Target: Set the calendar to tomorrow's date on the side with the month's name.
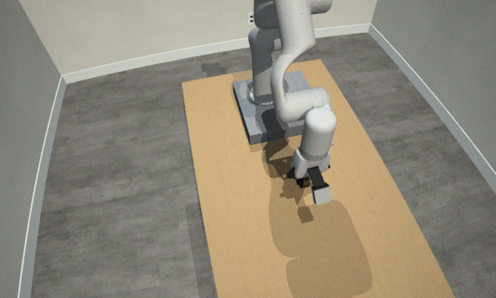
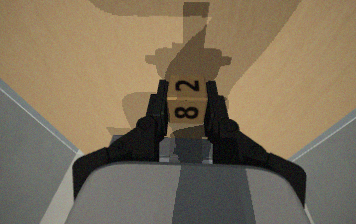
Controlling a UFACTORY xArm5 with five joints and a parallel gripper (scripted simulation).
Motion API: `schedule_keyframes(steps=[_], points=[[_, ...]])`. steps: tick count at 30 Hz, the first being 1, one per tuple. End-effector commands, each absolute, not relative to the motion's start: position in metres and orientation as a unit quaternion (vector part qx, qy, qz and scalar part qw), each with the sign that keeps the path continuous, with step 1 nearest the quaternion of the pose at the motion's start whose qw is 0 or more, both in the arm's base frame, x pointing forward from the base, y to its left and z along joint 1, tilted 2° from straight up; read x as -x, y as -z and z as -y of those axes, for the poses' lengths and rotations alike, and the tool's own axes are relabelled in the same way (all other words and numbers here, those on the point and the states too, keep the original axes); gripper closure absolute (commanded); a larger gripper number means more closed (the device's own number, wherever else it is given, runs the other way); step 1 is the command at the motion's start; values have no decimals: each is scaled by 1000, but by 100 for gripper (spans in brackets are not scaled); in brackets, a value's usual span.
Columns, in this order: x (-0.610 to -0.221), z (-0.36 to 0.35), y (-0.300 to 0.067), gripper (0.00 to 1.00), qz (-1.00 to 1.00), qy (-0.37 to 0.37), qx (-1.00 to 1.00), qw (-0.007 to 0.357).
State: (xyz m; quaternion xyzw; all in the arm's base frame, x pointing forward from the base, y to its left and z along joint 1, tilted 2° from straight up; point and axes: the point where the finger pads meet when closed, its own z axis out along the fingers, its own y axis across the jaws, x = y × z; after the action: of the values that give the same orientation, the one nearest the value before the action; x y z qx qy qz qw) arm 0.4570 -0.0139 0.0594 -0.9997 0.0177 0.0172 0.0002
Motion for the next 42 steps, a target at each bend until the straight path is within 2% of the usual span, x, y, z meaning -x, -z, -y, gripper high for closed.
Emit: schedule_keyframes(steps=[1,23,42], points=[[-458,13,-55,71,-18,-16,1000,0],[-455,15,27,71,-18,-16,1000,0],[-455,15,34,71,-18,-16,1000,0]])
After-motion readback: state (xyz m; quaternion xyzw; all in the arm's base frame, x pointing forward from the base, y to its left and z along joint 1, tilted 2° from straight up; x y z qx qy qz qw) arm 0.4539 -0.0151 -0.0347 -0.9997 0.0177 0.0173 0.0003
